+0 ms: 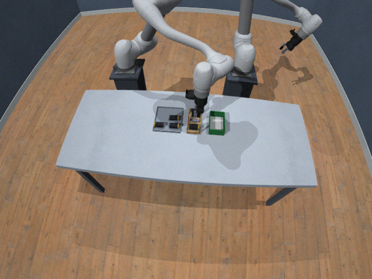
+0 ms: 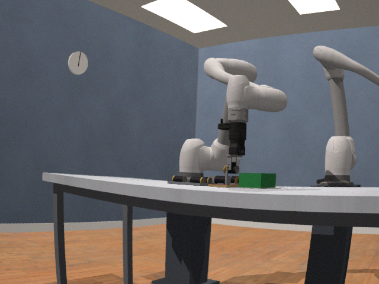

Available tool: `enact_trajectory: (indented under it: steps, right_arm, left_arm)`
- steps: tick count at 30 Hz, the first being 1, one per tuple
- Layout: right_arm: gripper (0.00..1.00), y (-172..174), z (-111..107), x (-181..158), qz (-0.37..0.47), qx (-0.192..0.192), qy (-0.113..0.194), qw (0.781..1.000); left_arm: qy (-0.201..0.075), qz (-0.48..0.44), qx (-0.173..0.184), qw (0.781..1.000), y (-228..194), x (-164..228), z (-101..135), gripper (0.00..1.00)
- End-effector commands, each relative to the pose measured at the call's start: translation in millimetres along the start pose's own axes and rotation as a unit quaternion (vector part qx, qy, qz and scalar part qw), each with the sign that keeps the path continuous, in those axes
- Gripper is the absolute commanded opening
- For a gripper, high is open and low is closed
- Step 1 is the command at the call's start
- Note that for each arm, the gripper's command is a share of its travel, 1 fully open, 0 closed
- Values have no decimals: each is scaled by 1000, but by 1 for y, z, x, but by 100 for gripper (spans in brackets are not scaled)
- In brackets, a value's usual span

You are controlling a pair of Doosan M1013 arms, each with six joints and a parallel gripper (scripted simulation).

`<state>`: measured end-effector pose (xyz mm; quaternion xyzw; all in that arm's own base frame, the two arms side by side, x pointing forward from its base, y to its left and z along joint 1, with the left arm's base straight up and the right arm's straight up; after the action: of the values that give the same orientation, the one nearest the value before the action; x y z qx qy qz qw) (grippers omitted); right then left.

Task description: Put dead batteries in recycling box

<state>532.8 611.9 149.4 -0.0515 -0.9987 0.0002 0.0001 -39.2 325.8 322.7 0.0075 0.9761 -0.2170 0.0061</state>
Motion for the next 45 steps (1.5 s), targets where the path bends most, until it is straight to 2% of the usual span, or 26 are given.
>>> enact_trajectory:
  steps: [1, 20, 27, 45]
  right_arm:
    - [57, 1, -2, 0, 0, -1, -1, 1000]
    - [57, 1, -2, 0, 0, -1, -1, 1000]
    - [57, 1, 11, 0, 0, -1, -1, 1000]
    - [57, 1, 12, 0, 0, -1, -1, 1000]
  left_arm:
    - [0, 0, -1, 1000, 0, 0, -1, 100]
    - [0, 0, -1, 1000, 0, 0, -1, 100]
    - [0, 0, -1, 1000, 0, 0, -1, 100]
    - [0, 0, -1, 1000, 0, 0, -1, 100]
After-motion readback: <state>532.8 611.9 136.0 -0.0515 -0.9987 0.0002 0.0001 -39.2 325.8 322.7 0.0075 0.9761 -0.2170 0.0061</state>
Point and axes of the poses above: on each arm, the point where the finger pads meet when closed, its own z axis out along the fingers, its own x axis across the jaws, y = z × x, the point moved 6 cm from there along -z, back along the fingers, and after that the axes turned 5 degrees about z, right-handed, at the moved point
